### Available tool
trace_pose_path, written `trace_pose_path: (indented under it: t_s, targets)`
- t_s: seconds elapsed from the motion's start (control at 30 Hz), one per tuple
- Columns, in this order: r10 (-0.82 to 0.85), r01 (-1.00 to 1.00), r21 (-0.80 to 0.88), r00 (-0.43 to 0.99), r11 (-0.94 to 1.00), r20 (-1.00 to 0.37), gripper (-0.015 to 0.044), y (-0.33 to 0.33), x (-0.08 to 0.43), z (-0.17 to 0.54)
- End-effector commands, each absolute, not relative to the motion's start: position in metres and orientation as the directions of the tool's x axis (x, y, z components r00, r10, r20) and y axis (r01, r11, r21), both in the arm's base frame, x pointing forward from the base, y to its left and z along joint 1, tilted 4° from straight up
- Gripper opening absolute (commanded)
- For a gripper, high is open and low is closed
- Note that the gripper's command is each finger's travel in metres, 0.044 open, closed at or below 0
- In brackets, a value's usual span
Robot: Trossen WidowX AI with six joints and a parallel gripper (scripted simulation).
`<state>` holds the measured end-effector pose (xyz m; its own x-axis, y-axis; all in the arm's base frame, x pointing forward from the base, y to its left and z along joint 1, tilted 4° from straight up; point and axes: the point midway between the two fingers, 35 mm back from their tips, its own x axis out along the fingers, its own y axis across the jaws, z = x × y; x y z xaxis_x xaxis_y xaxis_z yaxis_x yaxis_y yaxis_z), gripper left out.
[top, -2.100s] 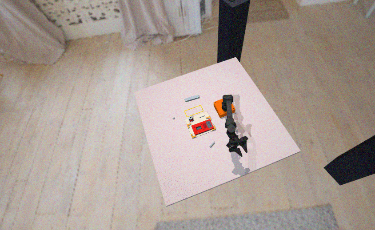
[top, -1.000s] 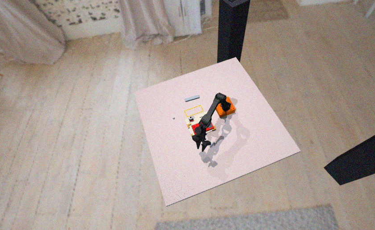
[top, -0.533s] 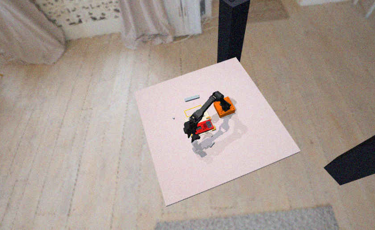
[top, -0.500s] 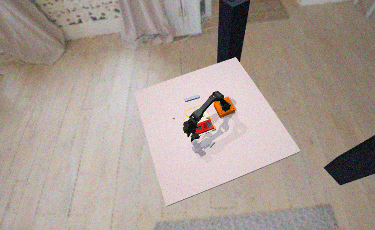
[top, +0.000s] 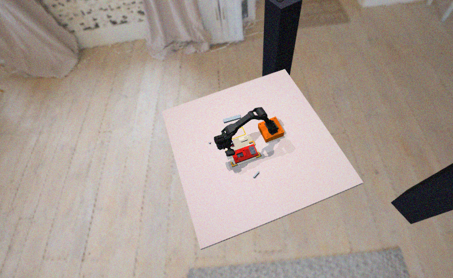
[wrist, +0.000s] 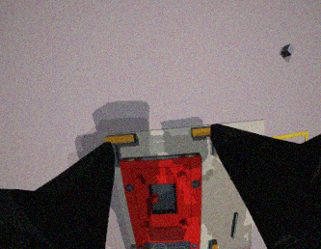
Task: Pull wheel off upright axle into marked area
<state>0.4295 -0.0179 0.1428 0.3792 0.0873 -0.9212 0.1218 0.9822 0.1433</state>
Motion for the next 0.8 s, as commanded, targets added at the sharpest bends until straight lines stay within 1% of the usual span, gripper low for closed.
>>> trace_pose_path:
  t_s: [0.0,0.3,0.77]
  targets:
    - [0.044,0.151,0.091,0.289,0.984,-0.956,0.0300,-0.053,0.406,0.129]
    - [0.008,0.186,0.028,0.104,0.982,-0.995,0.0300,-0.113,0.353,0.113]
    - [0.009,0.187,0.027,0.100,0.982,-0.995,0.0300,-0.113,0.349,0.109]
